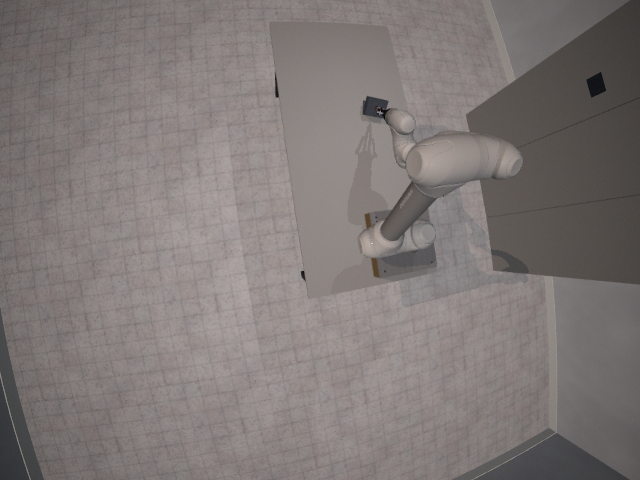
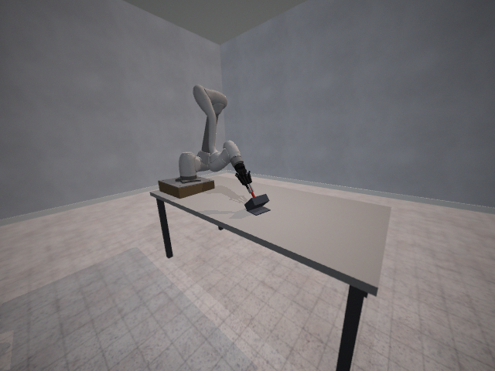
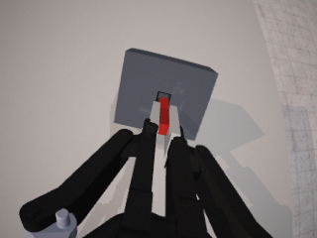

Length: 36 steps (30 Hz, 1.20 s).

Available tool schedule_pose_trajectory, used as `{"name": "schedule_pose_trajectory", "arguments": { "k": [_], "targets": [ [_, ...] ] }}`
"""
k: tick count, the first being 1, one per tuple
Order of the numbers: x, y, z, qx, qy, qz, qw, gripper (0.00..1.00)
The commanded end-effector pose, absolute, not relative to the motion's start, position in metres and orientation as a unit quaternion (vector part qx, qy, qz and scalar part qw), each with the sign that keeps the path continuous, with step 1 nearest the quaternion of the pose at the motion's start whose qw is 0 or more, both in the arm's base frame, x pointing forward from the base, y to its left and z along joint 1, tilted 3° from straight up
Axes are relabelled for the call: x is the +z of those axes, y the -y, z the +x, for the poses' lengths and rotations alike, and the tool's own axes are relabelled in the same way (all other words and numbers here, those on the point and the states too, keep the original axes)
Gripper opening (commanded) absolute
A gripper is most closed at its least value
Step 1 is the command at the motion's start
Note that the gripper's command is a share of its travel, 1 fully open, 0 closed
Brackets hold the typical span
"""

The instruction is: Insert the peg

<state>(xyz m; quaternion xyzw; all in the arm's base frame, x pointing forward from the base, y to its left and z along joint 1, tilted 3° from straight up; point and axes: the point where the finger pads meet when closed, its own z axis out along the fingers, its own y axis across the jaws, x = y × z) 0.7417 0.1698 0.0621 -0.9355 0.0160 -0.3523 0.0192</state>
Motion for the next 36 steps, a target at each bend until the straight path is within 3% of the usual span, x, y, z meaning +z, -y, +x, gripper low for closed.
{"name": "schedule_pose_trajectory", "arguments": {
  "k": [1,36],
  "targets": [
    [0.061,-0.17,0.743,-0.352,-0.016,-0.936,0.019,0.0],
    [0.047,-0.17,0.755,-0.352,-0.016,-0.936,0.019,0.0]
  ]
}}
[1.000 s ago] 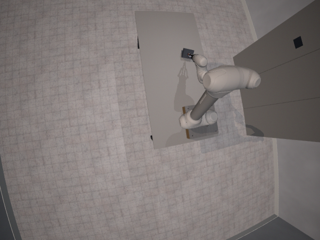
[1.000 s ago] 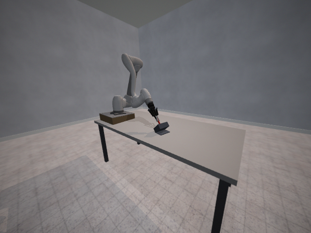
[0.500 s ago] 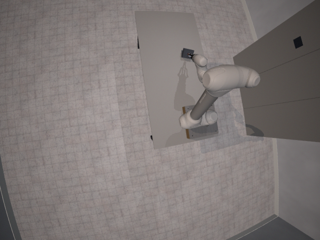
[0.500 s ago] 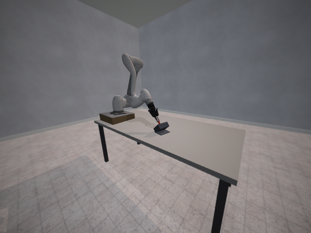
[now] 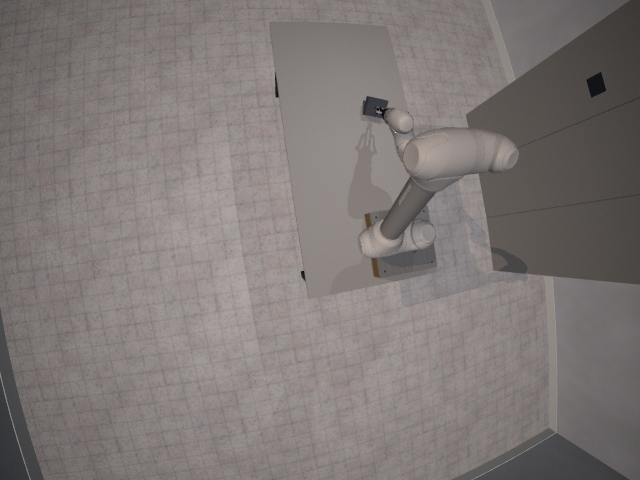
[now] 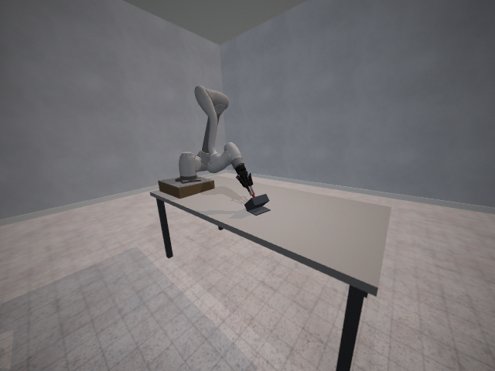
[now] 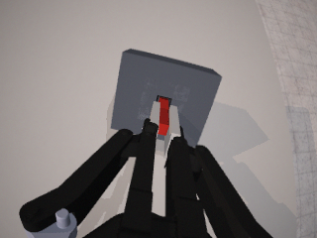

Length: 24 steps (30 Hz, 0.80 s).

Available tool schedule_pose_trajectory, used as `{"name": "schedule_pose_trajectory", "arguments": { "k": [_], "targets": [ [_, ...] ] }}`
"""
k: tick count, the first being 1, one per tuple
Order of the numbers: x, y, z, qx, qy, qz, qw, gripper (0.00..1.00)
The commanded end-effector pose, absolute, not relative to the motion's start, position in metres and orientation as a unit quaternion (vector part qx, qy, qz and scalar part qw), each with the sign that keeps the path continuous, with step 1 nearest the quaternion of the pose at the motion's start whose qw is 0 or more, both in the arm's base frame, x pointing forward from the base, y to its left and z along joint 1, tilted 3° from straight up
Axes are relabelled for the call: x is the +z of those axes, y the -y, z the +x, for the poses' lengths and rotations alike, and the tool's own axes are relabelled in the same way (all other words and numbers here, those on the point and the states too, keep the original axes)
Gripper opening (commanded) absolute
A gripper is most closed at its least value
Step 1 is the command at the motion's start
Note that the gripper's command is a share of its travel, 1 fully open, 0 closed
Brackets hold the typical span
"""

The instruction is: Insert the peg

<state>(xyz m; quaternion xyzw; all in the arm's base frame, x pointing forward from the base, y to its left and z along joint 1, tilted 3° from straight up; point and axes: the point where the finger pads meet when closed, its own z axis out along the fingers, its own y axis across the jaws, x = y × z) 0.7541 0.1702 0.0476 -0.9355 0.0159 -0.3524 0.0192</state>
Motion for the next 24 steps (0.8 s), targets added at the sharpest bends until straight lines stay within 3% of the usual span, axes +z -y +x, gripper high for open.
{"name": "schedule_pose_trajectory", "arguments": {
  "k": [1,24],
  "targets": [
    [0.047,-0.17,0.755,-0.352,-0.016,-0.936,0.019,0.0],
    [0.035,-0.171,0.765,-0.352,-0.016,-0.936,0.019,0.0]
  ]
}}
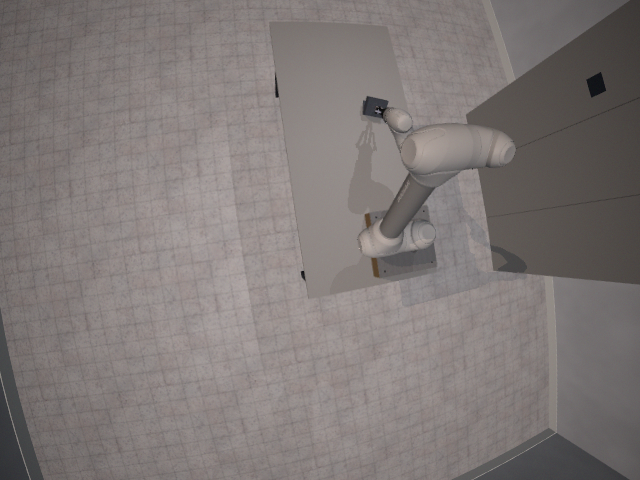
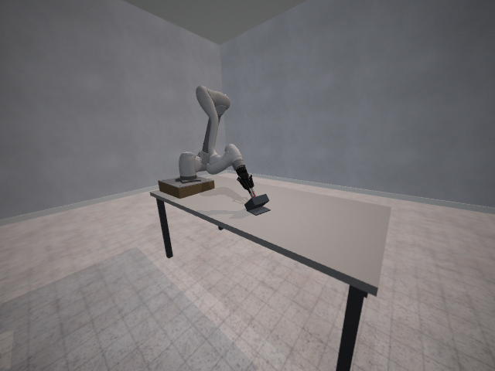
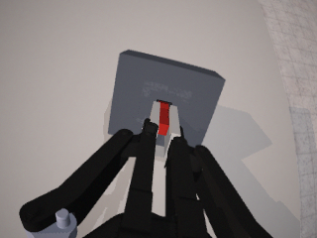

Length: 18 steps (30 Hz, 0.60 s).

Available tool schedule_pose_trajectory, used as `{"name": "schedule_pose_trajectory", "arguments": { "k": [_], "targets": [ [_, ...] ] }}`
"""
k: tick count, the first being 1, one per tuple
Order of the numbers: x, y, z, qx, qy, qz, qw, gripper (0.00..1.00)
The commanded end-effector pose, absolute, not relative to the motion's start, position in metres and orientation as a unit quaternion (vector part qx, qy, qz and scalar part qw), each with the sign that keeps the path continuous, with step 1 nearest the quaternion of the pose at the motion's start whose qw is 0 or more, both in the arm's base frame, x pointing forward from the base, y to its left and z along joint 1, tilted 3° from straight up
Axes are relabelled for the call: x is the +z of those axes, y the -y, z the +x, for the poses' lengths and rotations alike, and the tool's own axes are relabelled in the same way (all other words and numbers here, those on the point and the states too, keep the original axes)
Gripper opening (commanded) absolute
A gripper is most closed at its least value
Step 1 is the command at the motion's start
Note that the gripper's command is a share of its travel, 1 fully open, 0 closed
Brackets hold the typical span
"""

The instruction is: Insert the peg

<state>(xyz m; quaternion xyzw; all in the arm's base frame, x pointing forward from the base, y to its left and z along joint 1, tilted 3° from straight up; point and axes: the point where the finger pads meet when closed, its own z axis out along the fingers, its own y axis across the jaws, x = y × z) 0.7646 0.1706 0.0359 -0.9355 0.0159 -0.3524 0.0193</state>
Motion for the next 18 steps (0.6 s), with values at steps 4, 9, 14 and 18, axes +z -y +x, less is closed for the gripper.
{"name": "schedule_pose_trajectory", "arguments": {
  "k": [4,9,14,18],
  "targets": [
    [0.0354,-0.1707,0.7652,-0.353,-0.016,-0.935,0.019,0.0],
    [0.0354,-0.1707,0.7652,-0.353,-0.016,-0.935,0.019,0.0],
    [0.0354,-0.1707,0.7652,-0.353,-0.016,-0.935,0.019,0.04],
    [0.0354,-0.1707,0.7652,-0.353,-0.016,-0.935,0.019,0.11]
  ]
}}
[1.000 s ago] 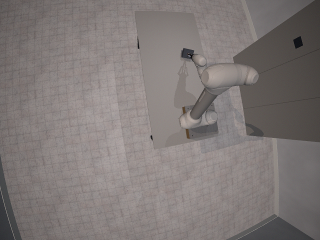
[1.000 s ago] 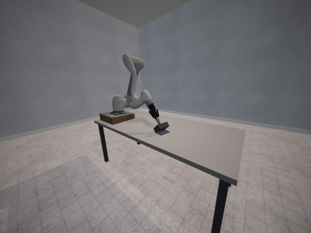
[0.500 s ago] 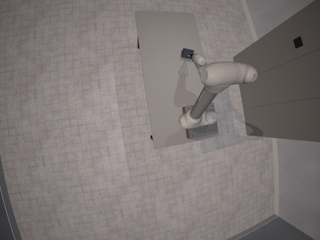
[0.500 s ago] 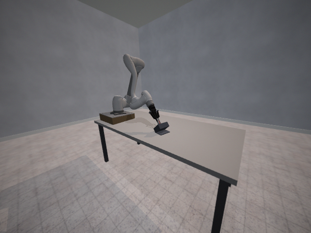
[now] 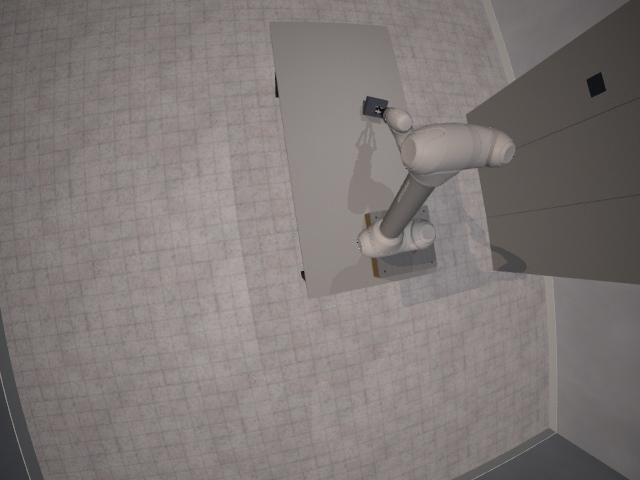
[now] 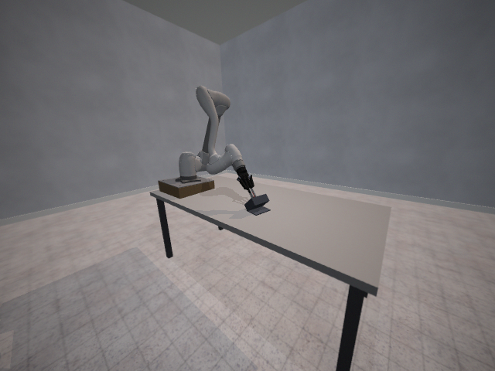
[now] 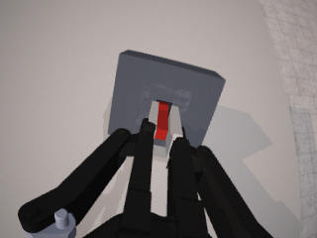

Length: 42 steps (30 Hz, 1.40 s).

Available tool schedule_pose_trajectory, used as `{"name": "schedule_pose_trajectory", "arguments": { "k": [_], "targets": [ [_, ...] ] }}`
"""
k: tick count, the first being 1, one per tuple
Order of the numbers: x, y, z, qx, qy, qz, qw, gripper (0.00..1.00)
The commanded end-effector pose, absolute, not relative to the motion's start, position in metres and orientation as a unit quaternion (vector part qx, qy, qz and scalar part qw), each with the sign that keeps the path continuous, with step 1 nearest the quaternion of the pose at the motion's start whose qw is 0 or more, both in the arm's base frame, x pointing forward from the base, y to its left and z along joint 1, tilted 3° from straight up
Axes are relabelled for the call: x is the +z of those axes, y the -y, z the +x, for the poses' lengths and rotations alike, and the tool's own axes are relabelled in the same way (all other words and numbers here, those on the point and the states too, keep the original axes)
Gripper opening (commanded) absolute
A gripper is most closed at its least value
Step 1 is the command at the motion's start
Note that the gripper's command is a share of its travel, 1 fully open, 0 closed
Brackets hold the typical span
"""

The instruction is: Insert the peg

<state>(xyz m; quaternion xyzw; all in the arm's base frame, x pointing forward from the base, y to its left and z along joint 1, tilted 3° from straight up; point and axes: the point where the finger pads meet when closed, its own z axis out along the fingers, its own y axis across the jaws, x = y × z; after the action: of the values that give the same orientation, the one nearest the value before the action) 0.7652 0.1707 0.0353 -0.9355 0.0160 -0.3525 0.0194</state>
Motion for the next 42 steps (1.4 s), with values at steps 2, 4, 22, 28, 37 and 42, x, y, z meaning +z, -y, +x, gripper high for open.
{"name": "schedule_pose_trajectory", "arguments": {
  "k": [2,4,22,28,37,42],
  "targets": [
    [0.035,-0.171,0.765,-0.353,-0.016,-0.935,0.019,0.11],
    [0.035,-0.171,0.765,-0.353,-0.016,-0.935,0.019,0.14],
    [0.047,-0.169,0.757,-0.353,-0.017,-0.935,0.017,0.43],
    [0.062,-0.168,0.745,-0.354,-0.017,-0.935,0.015,0.53],
    [0.079,-0.167,0.73,-0.354,-0.017,-0.935,0.015,0.66],
    [0.091,-0.167,0.719,-0.353,-0.017,-0.935,0.017,0.75]
  ]
}}
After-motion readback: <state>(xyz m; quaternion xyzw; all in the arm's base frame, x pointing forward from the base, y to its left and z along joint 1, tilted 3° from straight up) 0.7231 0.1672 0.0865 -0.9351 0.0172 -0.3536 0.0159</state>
